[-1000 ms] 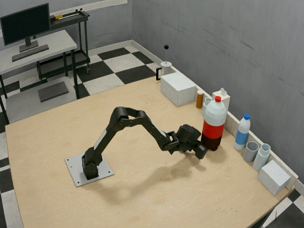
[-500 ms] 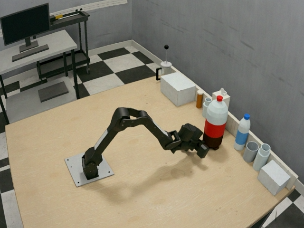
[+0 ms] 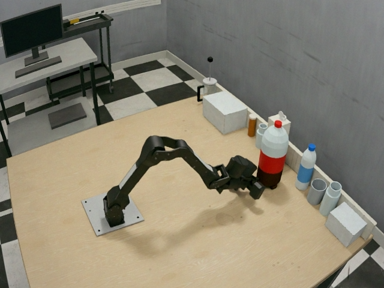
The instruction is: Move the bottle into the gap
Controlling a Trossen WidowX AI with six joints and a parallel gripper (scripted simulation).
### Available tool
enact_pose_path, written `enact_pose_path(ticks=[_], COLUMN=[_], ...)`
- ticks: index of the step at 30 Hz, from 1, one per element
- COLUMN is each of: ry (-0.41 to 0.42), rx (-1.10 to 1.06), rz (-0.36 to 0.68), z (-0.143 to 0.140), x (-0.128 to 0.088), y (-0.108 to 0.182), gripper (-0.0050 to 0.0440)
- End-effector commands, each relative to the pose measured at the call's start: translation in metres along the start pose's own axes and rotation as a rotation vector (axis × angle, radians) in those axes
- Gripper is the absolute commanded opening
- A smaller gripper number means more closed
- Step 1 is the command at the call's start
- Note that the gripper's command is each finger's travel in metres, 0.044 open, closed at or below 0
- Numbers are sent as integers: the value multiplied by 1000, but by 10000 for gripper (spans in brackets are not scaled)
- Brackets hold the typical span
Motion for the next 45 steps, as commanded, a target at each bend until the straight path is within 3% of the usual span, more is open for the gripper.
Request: enact_pose_path(ticks=[1,45], ry=[0,-1], rx=[-7,-6], rz=[-28,-28], z=[1,1], x=[2,17], y=[-14,-22], gripper=[-50,-50])
Point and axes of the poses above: the point midway between the two fingers, 35 mm back from their tips, its own x axis out along the fingers, its own z axis across the jaws, y = z × x, the point moved 2 cm from there along -x, back along the fingers, and after that the axes turned 1 degree about x, right-handed, at the moved point
